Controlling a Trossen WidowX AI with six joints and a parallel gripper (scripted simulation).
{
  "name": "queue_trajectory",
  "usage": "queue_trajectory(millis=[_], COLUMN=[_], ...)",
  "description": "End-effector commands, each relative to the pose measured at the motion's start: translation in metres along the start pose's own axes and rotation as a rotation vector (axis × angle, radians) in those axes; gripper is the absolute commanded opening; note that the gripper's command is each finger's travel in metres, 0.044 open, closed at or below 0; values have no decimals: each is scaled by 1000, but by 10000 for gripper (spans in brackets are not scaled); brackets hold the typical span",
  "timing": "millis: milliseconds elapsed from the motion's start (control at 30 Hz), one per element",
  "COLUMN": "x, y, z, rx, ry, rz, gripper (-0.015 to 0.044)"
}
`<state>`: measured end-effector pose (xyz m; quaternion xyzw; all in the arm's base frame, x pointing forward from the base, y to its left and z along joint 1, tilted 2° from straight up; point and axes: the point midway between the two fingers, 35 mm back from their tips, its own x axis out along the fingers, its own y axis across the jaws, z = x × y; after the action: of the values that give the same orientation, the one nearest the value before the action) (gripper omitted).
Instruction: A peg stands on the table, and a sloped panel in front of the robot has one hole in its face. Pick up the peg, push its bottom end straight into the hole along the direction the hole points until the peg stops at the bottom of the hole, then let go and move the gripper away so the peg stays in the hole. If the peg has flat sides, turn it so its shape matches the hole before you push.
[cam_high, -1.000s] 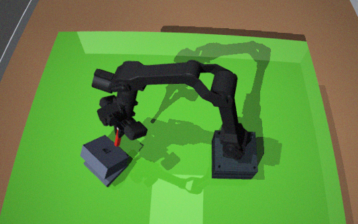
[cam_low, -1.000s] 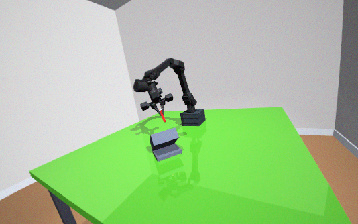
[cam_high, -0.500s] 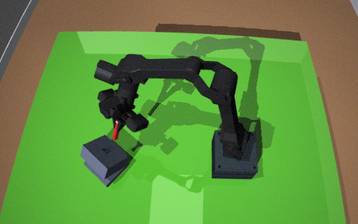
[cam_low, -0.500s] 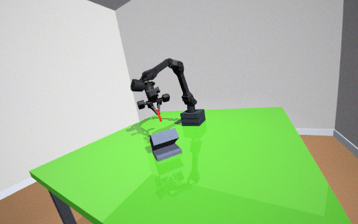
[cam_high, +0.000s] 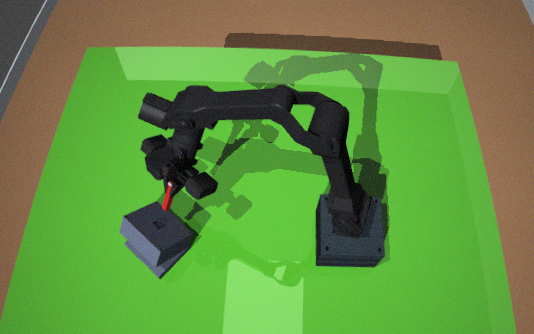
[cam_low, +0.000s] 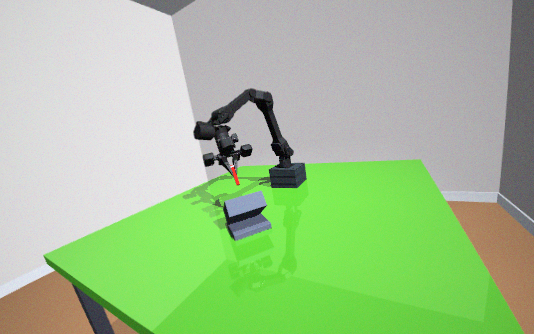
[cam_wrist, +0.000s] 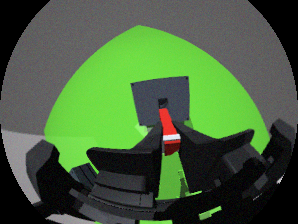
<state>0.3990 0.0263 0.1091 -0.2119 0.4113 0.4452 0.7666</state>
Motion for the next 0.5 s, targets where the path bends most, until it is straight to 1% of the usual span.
queue_trajectory(millis=[0, 267, 467], x=[8, 24, 28], y=[-1, -5, -6], z=[0, -1, -1], rx=[-13, -39, -46], ry=[-8, -21, -25], rz=[1, -6, -9], gripper=[0, 0, 0])
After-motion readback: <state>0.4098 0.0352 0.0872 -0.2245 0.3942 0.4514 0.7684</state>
